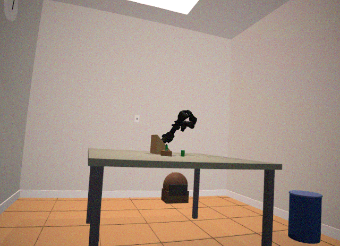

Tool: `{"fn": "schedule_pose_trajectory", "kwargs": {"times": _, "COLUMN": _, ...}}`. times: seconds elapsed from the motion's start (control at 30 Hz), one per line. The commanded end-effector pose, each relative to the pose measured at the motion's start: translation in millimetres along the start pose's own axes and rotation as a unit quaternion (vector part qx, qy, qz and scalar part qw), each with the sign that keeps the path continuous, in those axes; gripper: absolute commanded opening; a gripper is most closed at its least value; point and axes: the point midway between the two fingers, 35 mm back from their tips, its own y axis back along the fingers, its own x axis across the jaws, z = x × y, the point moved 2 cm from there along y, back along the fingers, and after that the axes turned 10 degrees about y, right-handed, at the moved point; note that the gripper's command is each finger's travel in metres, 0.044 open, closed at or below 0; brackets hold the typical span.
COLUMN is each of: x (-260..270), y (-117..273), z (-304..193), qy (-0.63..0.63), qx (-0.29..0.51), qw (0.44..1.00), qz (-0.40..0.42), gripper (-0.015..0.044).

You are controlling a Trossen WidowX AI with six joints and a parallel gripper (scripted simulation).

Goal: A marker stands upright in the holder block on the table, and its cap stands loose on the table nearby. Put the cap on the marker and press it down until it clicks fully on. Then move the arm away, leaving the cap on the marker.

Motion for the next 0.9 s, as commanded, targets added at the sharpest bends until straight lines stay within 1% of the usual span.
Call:
{"fn": "schedule_pose_trajectory", "kwargs": {"times": 0.0, "x": -1, "y": 0, "z": 2, "qy": 0.0, "qx": -0.004, "qw": 1.0, "qz": -0.002, "gripper": 0.0374}}
{"fn": "schedule_pose_trajectory", "kwargs": {"times": 0.13, "x": -11, "y": 12, "z": 38, "qy": -0.012, "qx": -0.074, "qw": 0.997, "qz": -0.018, "gripper": 0.0269}}
{"fn": "schedule_pose_trajectory", "kwargs": {"times": 0.17, "x": -15, "y": 17, "z": 48, "qy": -0.016, "qx": -0.092, "qw": 0.995, "qz": -0.018, "gripper": 0.0255}}
{"fn": "schedule_pose_trajectory", "kwargs": {"times": 0.3, "x": -32, "y": 41, "z": 85, "qy": -0.036, "qx": -0.161, "qw": 0.986, "qz": -0.019, "gripper": 0.0255}}
{"fn": "schedule_pose_trajectory", "kwargs": {"times": 0.37, "x": -44, "y": 56, "z": 97, "qy": -0.071, "qx": -0.202, "qw": 0.977, "qz": -0.02, "gripper": 0.0255}}
{"fn": "schedule_pose_trajectory", "kwargs": {"times": 0.53, "x": -74, "y": 94, "z": 126, "qy": -0.098, "qx": -0.275, "qw": 0.956, "qz": -0.025, "gripper": 0.0255}}
{"fn": "schedule_pose_trajectory", "kwargs": {"times": 0.7, "x": -113, "y": 136, "z": 142, "qy": -0.128, "qx": -0.344, "qw": 0.929, "qz": -0.034, "gripper": 0.0255}}
{"fn": "schedule_pose_trajectory", "kwargs": {"times": 0.87, "x": -162, "y": 182, "z": 141, "qy": -0.167, "qx": -0.411, "qw": 0.895, "qz": -0.045, "gripper": 0.0255}}
